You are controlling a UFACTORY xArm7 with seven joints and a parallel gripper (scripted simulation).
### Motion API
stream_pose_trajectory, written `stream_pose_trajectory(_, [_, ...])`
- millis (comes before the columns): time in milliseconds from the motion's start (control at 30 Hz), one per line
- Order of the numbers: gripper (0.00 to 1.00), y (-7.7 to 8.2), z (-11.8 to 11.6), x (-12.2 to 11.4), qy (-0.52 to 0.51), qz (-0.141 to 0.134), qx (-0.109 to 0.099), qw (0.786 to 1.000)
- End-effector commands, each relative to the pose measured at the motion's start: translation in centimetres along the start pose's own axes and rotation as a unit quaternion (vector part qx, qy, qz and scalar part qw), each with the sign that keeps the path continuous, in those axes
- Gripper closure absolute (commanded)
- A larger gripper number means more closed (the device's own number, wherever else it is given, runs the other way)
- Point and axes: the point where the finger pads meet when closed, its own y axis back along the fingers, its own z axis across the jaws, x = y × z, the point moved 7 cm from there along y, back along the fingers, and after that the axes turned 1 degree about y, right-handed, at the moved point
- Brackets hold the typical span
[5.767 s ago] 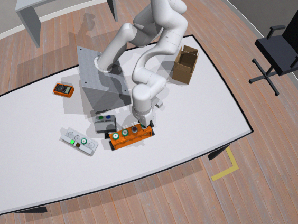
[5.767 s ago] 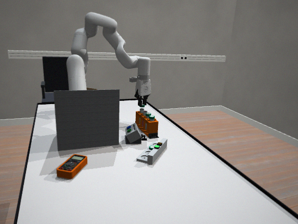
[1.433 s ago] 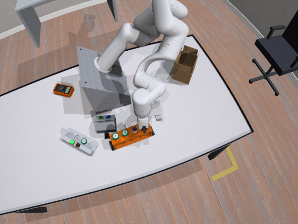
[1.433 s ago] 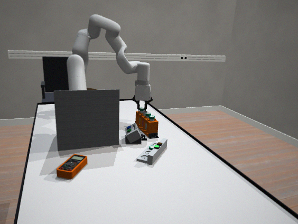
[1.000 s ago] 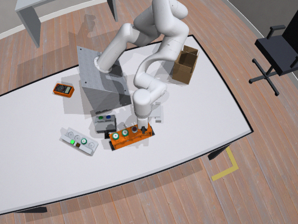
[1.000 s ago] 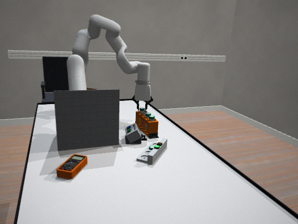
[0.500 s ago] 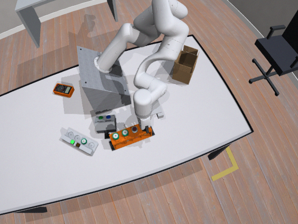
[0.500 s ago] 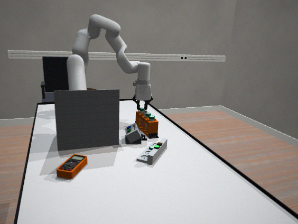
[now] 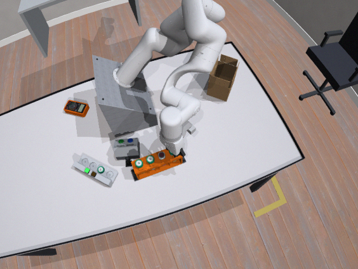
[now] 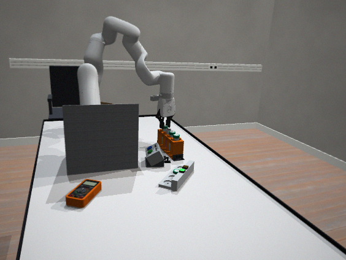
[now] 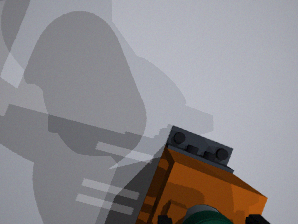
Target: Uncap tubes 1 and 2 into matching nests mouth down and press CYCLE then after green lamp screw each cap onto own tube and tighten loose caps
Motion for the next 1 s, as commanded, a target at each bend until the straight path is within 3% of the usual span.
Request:
stream_pose_trajectory(0, [0.54,0.15,0.02,-0.13,0.006,0.0,-0.005,1.0])
stream_pose_trajectory(33, [1.0,0.15,0.02,-0.13,0.006,0.0,-0.005,1.0])
stream_pose_trajectory(500, [1.0,0.15,0.01,-0.13,0.006,0.0,-0.005,1.0])
stream_pose_trajectory(967, [1.0,0.08,0.01,-0.13,-0.192,0.0,-0.005,0.981])
